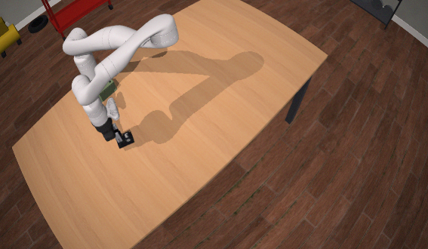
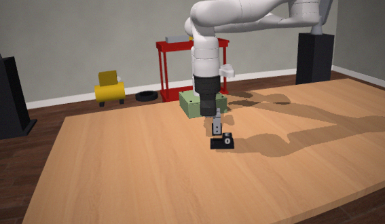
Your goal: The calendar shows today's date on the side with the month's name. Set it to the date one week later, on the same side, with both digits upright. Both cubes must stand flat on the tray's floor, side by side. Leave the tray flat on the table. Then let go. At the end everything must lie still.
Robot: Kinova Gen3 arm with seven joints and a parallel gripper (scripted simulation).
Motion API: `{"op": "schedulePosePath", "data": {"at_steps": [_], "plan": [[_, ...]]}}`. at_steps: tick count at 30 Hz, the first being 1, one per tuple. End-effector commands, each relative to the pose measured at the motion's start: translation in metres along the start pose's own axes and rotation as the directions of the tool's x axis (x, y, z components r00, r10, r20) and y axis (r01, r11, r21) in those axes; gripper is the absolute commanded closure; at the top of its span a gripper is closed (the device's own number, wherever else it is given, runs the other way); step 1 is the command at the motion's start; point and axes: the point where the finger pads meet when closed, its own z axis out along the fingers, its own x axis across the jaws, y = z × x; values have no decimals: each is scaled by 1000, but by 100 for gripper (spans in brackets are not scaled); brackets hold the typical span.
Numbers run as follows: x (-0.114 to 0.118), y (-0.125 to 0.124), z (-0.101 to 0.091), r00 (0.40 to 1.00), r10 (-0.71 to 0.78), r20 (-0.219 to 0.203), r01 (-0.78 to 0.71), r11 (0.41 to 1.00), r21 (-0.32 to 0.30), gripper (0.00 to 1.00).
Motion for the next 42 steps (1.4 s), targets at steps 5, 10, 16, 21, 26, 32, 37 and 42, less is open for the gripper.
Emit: {"op": "schedulePosePath", "data": {"at_steps": [5, 10, 16, 21, 26, 32, 37, 42], "plan": [[0, 0, 0, 1000, 0, -1, 0, 1000, 0, 43], [0, 0, 0, 1000, 0, -1, 0, 1000, 0, 43], [0, 0, 0, 1000, 0, -1, 0, 1000, 0, 43], [0, 0, 2, 1000, 0, -1, 0, 1000, 0, 43], [0, 0, 4, 1000, 0, -1, 0, 1000, 0, 43], [0, 0, 9, 1000, 0, -1, 0, 1000, 0, 43], [0, 0, 13, 1000, 0, -1, 0, 1000, 0, 43], [0, 0, 16, 1000, 0, -1, 0, 1000, 0, 43]]}}
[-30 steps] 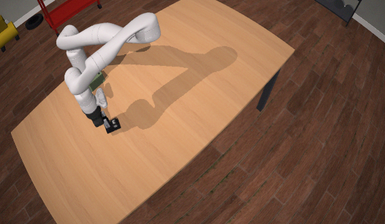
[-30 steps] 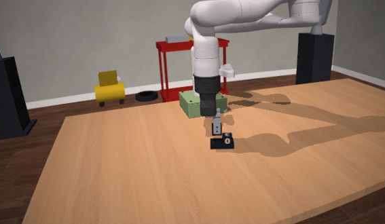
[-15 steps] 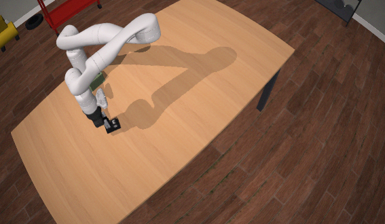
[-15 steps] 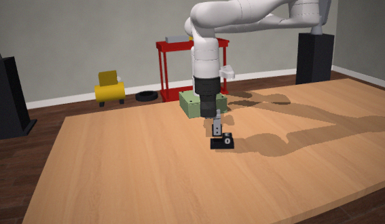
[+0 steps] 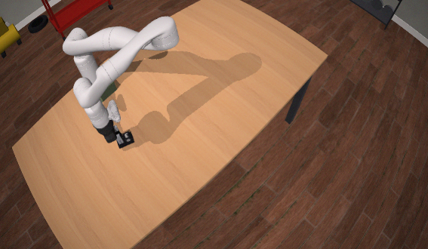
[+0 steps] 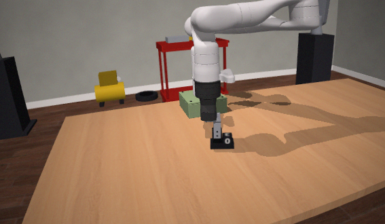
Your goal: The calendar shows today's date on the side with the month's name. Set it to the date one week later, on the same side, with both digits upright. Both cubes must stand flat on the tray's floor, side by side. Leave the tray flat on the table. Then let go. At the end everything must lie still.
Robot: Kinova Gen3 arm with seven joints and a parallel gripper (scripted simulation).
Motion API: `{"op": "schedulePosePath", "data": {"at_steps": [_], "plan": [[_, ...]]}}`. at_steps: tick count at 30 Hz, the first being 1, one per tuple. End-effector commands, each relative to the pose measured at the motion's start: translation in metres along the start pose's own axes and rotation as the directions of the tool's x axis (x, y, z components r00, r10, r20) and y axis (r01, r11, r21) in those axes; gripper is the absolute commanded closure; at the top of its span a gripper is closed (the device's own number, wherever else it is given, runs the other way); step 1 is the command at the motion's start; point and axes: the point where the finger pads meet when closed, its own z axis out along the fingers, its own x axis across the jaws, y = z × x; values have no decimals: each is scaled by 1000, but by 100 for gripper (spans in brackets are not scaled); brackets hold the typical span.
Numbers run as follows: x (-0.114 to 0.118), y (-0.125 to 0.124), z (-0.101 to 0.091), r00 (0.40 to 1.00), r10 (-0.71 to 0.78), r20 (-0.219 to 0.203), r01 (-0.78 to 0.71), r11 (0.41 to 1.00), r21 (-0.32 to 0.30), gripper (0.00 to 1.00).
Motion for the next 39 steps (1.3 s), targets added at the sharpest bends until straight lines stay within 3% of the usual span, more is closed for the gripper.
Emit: {"op": "schedulePosePath", "data": {"at_steps": [1, 39], "plan": [[0, 0, 2, 1000, 0, 1, 0, 1000, -1, 43], [0, 0, 9, 1000, 0, 1, 0, 1000, -1, 43]]}}
